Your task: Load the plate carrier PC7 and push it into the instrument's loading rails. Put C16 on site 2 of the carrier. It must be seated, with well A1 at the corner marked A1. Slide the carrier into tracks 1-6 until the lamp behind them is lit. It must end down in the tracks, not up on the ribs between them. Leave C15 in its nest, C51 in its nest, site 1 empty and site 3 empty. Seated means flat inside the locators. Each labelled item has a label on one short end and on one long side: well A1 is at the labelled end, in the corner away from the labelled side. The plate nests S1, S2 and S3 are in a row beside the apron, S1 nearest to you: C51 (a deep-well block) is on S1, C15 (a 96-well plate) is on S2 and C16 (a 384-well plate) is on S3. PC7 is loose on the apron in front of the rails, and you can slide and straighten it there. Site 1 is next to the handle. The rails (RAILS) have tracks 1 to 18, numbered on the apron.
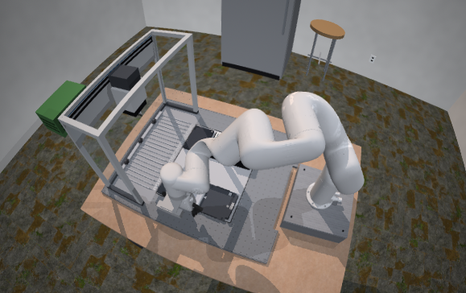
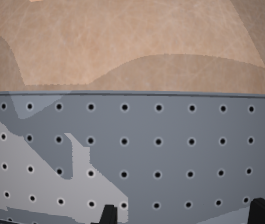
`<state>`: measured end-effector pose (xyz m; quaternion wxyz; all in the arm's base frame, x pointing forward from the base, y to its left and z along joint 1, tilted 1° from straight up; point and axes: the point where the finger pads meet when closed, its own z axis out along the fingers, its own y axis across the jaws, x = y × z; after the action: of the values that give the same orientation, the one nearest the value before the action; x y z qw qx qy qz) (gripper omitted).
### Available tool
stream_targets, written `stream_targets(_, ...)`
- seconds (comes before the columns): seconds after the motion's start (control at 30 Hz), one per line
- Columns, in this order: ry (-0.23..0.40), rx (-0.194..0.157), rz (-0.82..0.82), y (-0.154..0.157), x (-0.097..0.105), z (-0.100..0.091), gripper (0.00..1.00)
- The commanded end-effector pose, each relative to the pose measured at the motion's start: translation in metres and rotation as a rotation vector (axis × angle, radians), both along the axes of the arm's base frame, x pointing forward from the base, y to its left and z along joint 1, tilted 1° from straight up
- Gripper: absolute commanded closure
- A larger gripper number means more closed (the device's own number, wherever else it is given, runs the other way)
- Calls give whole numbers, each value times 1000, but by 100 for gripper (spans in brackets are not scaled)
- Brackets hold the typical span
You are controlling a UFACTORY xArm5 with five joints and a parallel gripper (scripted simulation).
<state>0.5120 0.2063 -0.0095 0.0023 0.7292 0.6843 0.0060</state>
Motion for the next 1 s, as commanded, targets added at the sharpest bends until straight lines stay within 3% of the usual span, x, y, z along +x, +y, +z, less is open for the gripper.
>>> stream_targets(0.0, -4, 2, 0, 1, 2, -6, 0)
stream_targets(0.97, -4, 1, 0, 0, 2, -22, 0)
